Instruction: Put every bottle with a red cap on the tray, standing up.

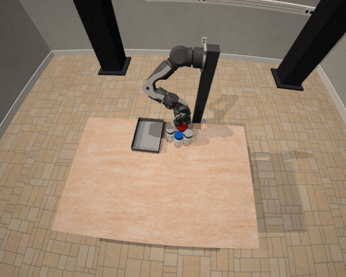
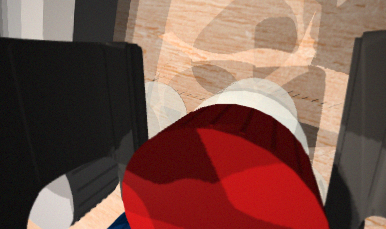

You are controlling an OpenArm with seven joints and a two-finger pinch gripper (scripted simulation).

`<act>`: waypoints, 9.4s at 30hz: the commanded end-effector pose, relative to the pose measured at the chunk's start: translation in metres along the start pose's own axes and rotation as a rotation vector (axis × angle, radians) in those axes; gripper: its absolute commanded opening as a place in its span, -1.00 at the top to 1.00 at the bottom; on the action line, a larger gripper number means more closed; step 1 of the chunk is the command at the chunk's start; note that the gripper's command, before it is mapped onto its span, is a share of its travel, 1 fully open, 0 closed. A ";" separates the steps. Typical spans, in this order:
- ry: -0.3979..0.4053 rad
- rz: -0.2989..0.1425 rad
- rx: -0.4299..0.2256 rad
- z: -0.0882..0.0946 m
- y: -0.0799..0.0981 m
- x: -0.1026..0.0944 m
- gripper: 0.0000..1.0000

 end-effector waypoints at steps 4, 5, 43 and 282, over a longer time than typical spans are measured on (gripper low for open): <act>0.000 -0.002 -0.001 0.000 0.001 -0.001 1.00; 0.000 -0.002 -0.001 0.000 0.001 -0.001 1.00; 0.002 0.001 -0.004 0.000 0.045 0.000 1.00; -1.863 0.018 0.012 -0.128 0.109 0.003 1.00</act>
Point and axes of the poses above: the point where the finger pads meet when closed, its own y axis back along the fingers, its own z axis across the jaws, x = y × z, the point moved 3 cm from there along y, back along the fingers, and after that the axes turned 2 degrees about y, right-handed, at the moved point
